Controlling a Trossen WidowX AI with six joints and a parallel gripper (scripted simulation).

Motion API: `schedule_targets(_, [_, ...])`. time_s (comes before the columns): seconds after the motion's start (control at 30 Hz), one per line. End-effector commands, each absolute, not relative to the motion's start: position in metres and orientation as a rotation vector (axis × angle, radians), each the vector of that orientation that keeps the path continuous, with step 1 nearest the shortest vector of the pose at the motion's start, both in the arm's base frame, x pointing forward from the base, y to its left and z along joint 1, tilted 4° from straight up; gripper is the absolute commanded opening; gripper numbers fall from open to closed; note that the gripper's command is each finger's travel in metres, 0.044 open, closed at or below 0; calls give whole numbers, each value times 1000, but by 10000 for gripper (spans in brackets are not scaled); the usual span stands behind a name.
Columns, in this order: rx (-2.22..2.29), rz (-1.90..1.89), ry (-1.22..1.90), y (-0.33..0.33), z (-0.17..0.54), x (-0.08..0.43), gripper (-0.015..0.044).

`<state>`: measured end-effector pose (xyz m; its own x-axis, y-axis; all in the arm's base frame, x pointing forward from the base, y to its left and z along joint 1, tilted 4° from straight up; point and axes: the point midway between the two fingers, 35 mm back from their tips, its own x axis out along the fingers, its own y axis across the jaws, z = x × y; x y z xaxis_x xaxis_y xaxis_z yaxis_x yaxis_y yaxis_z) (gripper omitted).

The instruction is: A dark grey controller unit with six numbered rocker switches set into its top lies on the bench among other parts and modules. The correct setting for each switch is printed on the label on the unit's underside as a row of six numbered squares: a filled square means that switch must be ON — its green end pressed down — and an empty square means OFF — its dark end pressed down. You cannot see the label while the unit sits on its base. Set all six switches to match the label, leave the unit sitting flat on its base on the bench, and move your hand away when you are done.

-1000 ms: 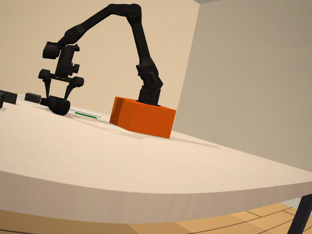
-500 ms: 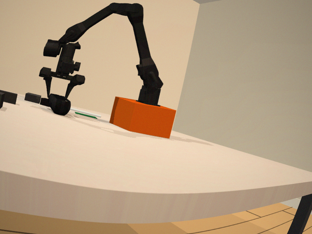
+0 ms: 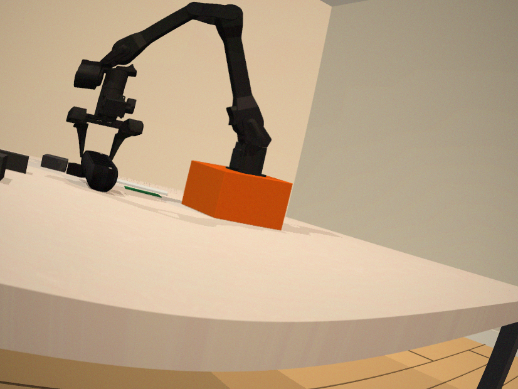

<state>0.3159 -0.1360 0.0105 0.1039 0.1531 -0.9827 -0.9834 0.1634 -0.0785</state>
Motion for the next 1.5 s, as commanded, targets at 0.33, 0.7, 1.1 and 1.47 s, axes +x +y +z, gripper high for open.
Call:
schedule_targets(0.33, [-1039,1083,1111,-128,24,317,336])
schedule_targets(0.7, [-1054,1073,1129,-123,31,317,336])
schedule_targets(1.1, [-1069,1063,1148,-116,39,318,336])
schedule_targets(1.47, [-1082,1054,1164,-110,46,318,336])
